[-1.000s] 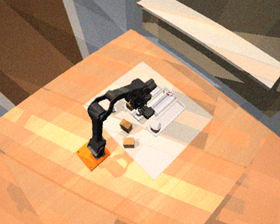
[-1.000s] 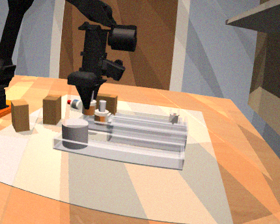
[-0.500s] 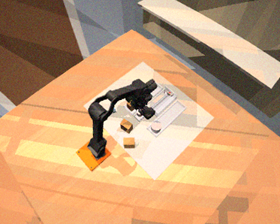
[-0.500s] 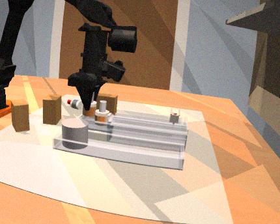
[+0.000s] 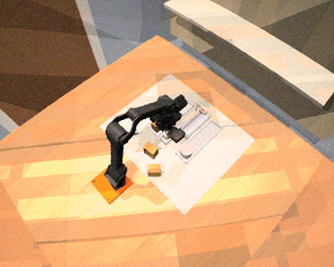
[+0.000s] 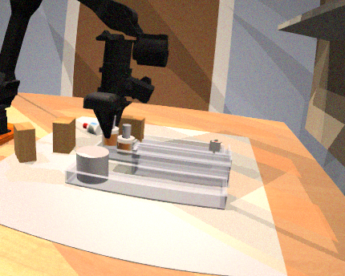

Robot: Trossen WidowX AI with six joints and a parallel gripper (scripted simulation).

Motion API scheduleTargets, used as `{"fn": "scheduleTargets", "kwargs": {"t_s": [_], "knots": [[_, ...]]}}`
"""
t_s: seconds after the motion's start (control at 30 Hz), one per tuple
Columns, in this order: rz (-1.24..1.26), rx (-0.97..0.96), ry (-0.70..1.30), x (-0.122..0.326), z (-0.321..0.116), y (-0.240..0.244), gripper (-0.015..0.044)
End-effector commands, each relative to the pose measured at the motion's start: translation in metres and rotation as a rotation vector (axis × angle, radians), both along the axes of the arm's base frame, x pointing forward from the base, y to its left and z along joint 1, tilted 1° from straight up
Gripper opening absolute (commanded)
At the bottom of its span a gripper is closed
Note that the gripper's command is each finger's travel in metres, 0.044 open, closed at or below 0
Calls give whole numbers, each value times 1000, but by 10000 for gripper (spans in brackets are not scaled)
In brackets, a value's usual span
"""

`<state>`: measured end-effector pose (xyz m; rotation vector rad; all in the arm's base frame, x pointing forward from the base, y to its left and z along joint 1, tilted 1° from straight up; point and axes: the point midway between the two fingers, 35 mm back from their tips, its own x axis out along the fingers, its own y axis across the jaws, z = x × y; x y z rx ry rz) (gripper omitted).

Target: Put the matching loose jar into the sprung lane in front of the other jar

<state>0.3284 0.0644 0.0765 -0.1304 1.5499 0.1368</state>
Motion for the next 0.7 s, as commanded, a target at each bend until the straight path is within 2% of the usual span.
{"fn": "scheduleTargets", "kwargs": {"t_s": [0.0, 0.67], "knots": [[-2, 9, -17, 4, 0, 2, 0], [-2, 9, -16, 3, -6, 2, 0]]}}
